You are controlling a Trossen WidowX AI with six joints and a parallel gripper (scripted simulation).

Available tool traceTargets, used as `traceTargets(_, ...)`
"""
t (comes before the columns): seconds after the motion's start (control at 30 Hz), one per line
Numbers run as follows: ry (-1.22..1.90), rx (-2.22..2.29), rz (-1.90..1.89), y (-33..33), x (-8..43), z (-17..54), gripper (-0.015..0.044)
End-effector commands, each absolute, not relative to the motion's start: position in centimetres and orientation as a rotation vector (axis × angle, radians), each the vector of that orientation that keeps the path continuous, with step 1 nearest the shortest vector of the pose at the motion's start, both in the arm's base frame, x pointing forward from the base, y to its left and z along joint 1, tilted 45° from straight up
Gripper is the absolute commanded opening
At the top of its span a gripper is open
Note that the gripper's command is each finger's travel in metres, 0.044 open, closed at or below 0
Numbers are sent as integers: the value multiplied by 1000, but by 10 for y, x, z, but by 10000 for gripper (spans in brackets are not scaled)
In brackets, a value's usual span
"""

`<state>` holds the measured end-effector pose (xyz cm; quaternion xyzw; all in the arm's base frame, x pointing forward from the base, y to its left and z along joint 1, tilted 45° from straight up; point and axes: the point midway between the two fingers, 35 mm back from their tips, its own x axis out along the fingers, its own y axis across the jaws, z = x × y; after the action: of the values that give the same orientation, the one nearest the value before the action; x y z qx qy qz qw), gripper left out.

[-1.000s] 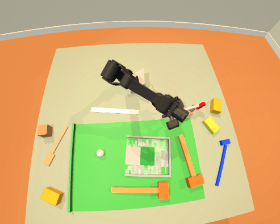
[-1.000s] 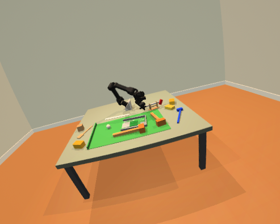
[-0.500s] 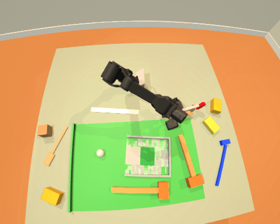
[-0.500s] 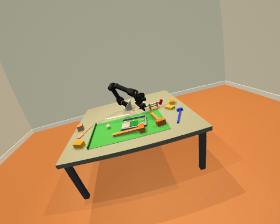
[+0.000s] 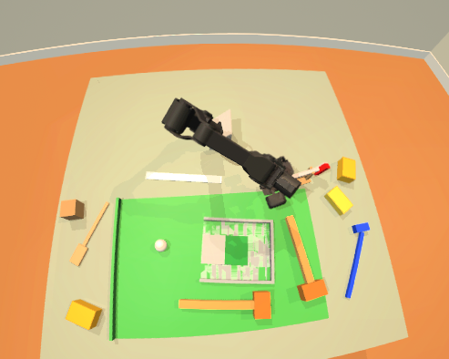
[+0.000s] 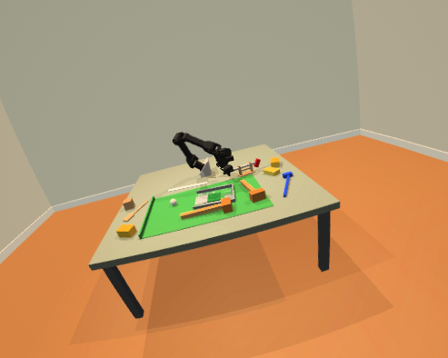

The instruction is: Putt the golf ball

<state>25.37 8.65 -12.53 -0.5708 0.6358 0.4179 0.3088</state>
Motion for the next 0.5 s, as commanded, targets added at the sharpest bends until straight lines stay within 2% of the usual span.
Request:
traceTargets(0.0, 1680, -1508, 1104, 89, 255, -123, 0)
traceTargets(0.47, 1678, -1506, 1108, 145, 267, -66, 0)
